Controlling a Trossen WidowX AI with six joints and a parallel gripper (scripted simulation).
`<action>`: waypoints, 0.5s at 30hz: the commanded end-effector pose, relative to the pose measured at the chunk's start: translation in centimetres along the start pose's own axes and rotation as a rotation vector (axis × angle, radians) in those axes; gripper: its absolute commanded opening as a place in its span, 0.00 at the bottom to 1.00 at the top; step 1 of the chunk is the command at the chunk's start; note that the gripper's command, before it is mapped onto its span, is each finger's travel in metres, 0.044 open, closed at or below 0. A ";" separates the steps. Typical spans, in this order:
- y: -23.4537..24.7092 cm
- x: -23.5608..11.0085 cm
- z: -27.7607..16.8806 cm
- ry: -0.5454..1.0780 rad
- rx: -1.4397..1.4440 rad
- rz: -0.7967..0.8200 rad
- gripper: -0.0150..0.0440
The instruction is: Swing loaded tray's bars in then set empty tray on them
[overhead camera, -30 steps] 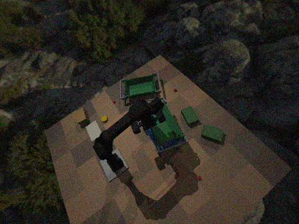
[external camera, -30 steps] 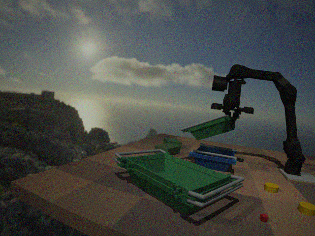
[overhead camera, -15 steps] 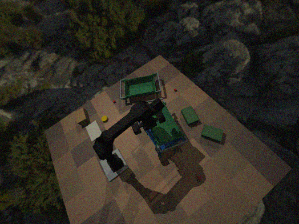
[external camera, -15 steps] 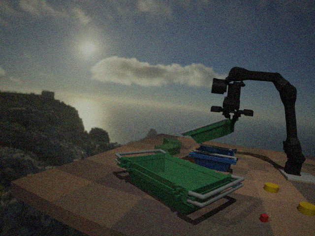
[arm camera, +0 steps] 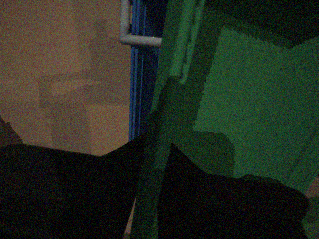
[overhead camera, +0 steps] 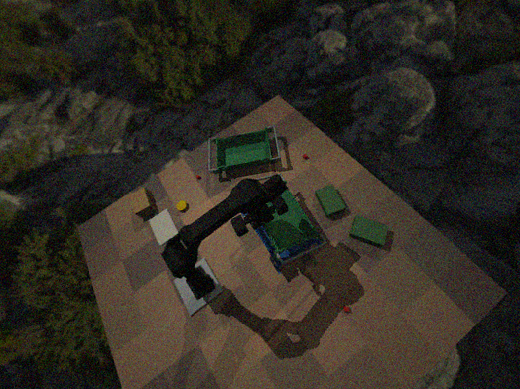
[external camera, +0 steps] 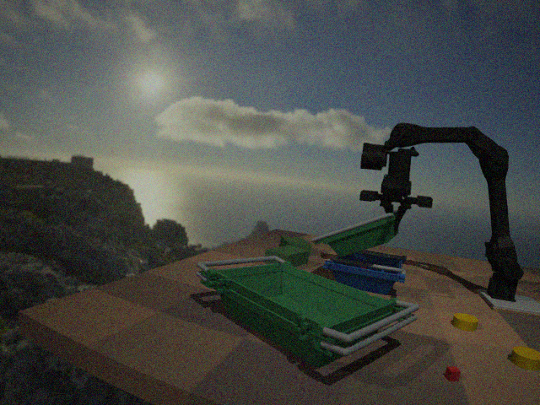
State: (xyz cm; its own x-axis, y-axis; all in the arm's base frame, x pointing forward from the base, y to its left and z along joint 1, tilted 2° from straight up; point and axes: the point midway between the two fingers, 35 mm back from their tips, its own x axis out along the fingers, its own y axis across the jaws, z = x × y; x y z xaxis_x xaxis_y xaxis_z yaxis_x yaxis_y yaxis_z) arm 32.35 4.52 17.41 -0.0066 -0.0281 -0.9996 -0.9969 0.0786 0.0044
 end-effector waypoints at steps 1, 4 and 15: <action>-0.2 -0.3 0.0 -0.006 -0.020 -0.033 0.25; -0.2 0.1 0.0 -0.005 -0.031 -0.031 0.25; 0.3 1.1 -0.2 -0.005 -0.063 -0.026 0.25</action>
State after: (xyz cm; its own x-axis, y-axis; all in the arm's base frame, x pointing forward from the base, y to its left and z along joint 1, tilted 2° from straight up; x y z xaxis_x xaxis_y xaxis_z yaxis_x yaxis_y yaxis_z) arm 32.33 4.40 16.13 0.0020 -0.0284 -0.9996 -0.9994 0.0358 -0.0030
